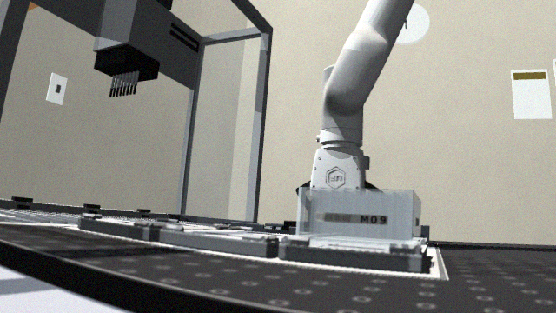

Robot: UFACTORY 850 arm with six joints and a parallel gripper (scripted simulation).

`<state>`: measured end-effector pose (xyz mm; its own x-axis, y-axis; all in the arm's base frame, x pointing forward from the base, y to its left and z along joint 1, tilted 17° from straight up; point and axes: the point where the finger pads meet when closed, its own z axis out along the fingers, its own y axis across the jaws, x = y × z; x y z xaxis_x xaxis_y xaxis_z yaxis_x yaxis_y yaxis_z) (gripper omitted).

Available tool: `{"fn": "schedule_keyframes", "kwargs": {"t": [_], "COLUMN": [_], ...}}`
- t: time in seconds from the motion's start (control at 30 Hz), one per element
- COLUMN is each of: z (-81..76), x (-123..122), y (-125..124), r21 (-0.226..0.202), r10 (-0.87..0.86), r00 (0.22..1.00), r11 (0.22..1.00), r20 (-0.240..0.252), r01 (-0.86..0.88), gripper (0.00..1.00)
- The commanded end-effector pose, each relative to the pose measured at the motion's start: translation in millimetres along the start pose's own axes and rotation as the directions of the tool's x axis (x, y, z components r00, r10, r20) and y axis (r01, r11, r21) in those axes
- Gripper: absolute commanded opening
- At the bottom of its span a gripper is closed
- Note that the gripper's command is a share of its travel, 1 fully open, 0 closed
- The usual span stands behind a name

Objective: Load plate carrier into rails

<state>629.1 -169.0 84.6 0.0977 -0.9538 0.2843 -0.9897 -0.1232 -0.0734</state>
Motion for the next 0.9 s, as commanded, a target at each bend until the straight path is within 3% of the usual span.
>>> {"fn": "schedule_keyframes", "kwargs": {"t": [0.0,0.87], "z": [-1.2,-1.2], "x": [-1,-13], "y": [-1,-1], "r21": [0.003,0.003], "r10": [0.001,0.0], "r00": [1.0,1.0], "r11": [1.0,1.0], "r20": [-0.001,-0.001], "r01": [-0.001,0.0], "gripper": [1.0,1.0]}}
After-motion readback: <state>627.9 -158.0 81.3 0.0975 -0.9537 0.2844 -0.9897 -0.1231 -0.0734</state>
